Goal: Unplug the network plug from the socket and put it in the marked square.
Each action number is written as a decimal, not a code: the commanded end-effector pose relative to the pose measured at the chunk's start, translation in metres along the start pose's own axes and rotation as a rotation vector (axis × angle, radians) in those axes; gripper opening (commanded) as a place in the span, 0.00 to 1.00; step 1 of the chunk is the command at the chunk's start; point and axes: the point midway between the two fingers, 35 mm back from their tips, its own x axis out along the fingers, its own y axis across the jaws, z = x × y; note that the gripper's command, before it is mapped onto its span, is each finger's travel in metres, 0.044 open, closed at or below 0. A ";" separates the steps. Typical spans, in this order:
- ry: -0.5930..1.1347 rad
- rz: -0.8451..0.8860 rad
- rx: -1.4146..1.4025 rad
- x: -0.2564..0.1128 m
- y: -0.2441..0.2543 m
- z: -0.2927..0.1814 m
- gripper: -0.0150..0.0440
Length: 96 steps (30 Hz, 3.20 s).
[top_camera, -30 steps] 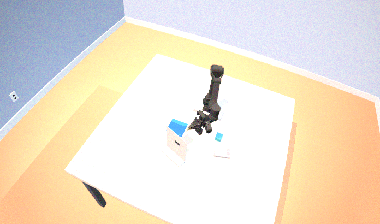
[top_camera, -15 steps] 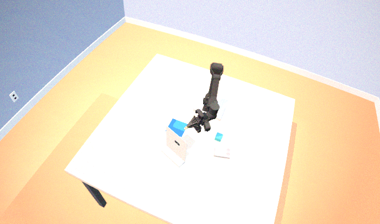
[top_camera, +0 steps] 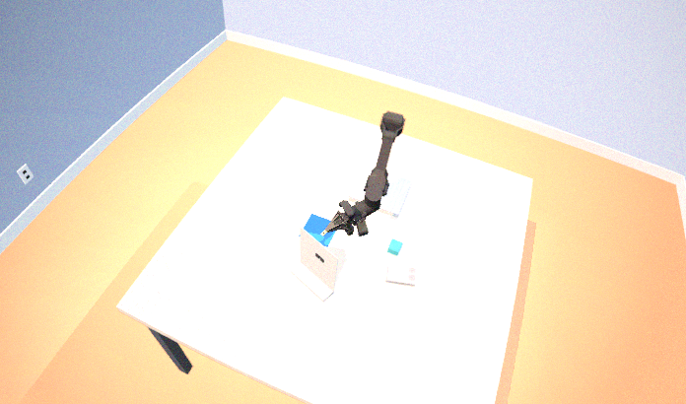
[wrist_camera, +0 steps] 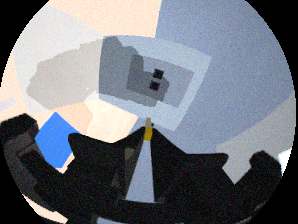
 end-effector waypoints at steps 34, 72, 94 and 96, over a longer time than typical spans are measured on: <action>-0.090 0.504 -0.040 0.013 0.067 -0.079 0.25; -0.148 0.742 0.093 -0.005 0.124 -0.103 0.25; -0.148 0.742 0.093 -0.001 0.153 -0.099 0.25; -0.148 0.742 0.093 -0.001 0.153 -0.099 0.25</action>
